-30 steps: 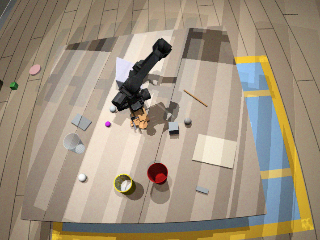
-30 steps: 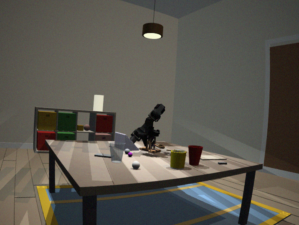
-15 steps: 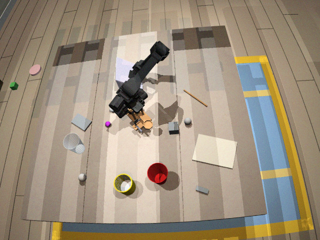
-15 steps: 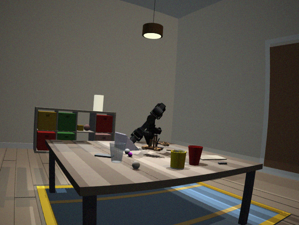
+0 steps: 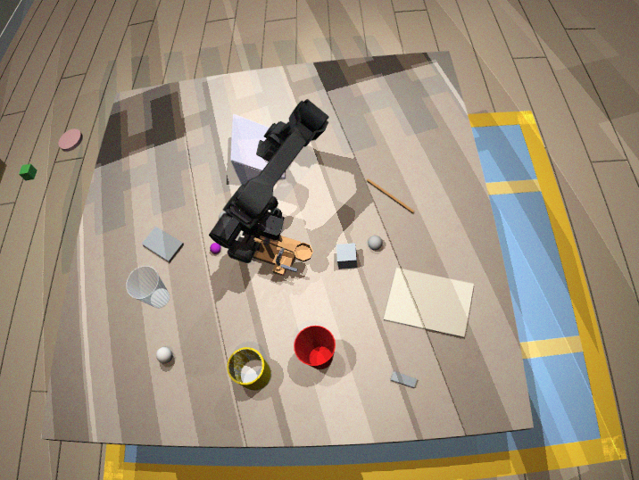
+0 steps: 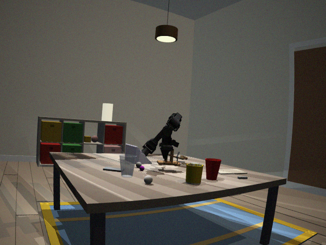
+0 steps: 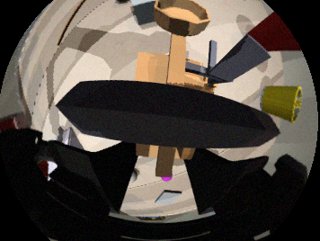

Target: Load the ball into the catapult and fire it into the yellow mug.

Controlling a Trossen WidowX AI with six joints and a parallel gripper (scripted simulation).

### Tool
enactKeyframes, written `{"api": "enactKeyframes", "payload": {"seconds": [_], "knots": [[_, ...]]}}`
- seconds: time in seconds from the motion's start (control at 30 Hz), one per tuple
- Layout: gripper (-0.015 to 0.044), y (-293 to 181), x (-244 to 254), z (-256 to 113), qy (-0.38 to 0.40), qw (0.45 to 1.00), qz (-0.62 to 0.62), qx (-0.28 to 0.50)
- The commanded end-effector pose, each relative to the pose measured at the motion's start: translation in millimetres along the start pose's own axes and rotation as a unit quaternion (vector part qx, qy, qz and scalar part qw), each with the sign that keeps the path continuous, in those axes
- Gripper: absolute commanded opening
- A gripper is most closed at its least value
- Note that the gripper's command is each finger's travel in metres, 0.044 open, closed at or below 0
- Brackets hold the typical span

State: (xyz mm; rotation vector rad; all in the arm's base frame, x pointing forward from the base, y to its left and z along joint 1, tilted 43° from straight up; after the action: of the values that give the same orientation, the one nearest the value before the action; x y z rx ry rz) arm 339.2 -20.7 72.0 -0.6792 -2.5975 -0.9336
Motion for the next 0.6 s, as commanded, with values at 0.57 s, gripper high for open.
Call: {"api": "enactKeyframes", "payload": {"seconds": [0.57], "knots": [[0.0000,5.3,-15.7,10.1,-0.006,0.999,-0.036,-0.005]]}}
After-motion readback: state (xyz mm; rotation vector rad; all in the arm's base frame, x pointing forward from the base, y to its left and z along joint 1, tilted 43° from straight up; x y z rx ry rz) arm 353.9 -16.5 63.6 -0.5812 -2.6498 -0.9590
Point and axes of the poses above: the point midway between the two fingers, 35 mm back from their tips, its own z axis out along the fingers, its own x axis across the jaws, y = z × x, the point moved 4 cm from there along -z, back along the fingers, and after that the axes turned 15 degrees about z, right-handed, at the moved point
